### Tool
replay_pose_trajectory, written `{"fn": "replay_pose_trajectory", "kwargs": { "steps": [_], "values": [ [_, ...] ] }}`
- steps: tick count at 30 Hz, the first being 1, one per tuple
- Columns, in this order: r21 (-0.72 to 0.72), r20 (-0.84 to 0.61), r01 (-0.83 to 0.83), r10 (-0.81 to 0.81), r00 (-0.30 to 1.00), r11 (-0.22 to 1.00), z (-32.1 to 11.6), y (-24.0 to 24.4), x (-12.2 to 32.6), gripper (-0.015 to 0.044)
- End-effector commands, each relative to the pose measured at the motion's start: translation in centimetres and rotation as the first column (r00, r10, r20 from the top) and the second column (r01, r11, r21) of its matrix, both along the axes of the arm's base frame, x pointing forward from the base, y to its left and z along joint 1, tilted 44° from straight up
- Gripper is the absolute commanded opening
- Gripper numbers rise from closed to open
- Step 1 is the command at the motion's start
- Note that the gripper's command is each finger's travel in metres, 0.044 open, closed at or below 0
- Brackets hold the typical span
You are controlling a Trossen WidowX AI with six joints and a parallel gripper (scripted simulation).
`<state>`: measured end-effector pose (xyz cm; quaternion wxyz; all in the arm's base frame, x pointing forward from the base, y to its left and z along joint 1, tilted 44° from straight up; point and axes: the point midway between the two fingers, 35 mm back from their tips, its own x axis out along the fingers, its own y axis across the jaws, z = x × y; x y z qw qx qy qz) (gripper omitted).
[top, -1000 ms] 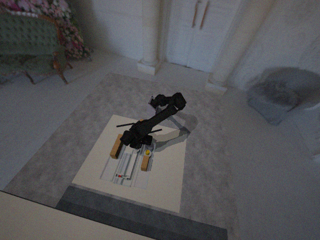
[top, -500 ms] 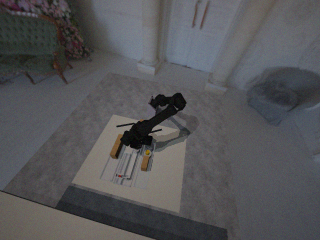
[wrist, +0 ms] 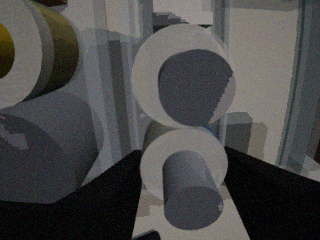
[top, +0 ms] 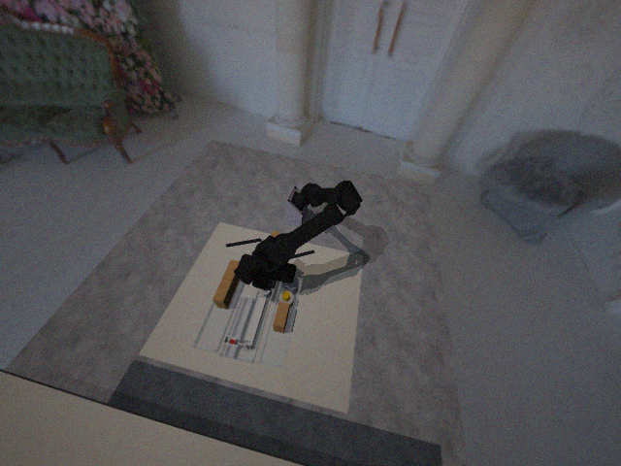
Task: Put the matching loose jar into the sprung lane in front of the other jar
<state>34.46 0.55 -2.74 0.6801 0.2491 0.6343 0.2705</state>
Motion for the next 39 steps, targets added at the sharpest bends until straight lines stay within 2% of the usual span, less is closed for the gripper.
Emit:
{"fn": "replay_pose_trajectory", "kwargs": {
  "steps": [1,39],
  "values": [
    [0.006,0.015,0.004,-0.004,1.0,1.0,0.03,0.15,0.33,0.0],
    [0.006,0.014,0.004,-0.004,1.0,1.0,-0.08,0.2,-0.32,0.0]
  ]
}}
